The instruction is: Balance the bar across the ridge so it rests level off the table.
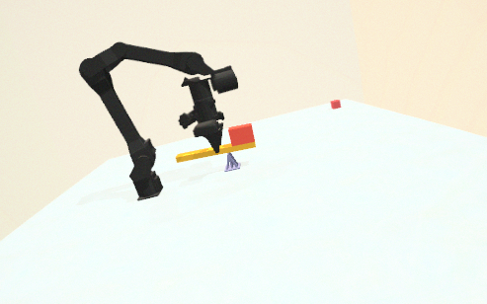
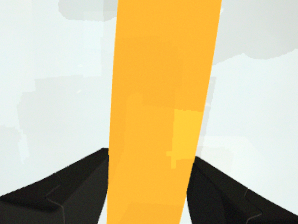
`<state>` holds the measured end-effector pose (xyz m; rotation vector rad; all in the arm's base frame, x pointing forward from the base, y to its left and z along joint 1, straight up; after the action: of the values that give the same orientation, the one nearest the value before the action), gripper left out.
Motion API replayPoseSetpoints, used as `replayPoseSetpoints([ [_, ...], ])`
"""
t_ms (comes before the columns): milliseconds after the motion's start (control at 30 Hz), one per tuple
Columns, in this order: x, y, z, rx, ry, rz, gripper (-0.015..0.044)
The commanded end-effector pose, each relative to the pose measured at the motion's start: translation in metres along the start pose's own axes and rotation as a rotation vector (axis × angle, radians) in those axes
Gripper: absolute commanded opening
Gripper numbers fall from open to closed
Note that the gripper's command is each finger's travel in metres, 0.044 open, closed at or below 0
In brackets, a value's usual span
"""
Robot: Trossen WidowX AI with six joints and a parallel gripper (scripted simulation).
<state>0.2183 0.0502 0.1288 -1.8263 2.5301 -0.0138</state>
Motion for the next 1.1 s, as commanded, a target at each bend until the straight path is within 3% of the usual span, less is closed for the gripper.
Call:
replayPoseSetpoints([
  [0,0.0007,0.0011,0.0027,-0.004,0.003,-0.003,0.0],
  [1067,0.0007,0.0014,0.0013,-0.004,0.003,-0.003,0.0],
])
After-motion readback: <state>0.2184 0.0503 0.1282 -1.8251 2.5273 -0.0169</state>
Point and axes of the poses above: the point midway between the two fingers, 35 mm back from their tips, its own z axis out along the fingers, its own x axis across the jaws, y = z × x, the point moved 3 cm from there along -z, back along the fingers, and after that the axes turned 14 degrees about z, right-handed, at the moved point
